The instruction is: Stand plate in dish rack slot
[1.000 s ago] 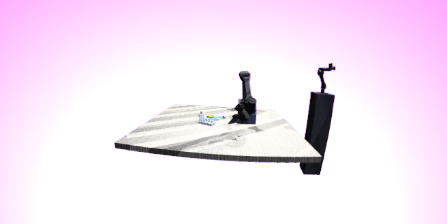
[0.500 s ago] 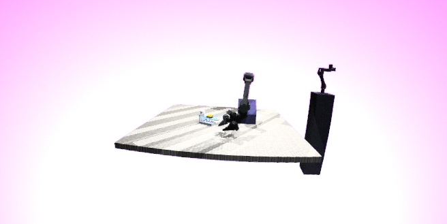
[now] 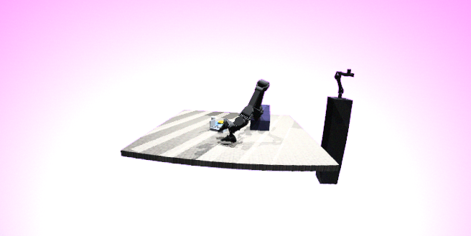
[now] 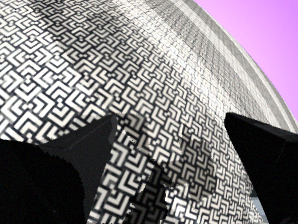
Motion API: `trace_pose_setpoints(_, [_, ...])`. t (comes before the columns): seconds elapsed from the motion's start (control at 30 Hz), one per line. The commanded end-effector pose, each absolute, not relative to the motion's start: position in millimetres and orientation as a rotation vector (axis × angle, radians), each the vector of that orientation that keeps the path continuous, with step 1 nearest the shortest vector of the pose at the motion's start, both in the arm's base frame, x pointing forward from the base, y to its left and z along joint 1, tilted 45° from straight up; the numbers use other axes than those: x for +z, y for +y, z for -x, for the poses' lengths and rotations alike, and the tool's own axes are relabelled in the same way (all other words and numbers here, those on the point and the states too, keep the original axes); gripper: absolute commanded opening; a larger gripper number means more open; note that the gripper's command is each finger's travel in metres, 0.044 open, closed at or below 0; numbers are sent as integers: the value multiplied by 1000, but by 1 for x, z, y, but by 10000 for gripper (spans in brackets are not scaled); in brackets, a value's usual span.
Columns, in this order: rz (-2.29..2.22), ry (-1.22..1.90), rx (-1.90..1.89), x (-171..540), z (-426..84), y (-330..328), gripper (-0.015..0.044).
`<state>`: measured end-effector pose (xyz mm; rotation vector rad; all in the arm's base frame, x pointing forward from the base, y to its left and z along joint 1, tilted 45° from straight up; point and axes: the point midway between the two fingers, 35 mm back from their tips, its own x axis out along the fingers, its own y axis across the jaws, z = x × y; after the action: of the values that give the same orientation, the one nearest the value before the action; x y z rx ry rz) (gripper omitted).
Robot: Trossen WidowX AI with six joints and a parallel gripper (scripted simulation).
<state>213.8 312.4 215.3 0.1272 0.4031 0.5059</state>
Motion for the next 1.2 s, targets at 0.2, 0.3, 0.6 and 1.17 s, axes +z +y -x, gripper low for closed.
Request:
trace_pose_setpoints(0.2, [116, 577, 421, 172, -276, 282, 400])
trace_pose_setpoints(0.3, [179, 652, 401, 158, -295, 267, 400])
trace_pose_setpoints(0.6, [296, 900, 370, 117, -338, 209, 400])
trace_pose_setpoints(1.17, [203, 1329, 432, 60, -367, 82, 400])
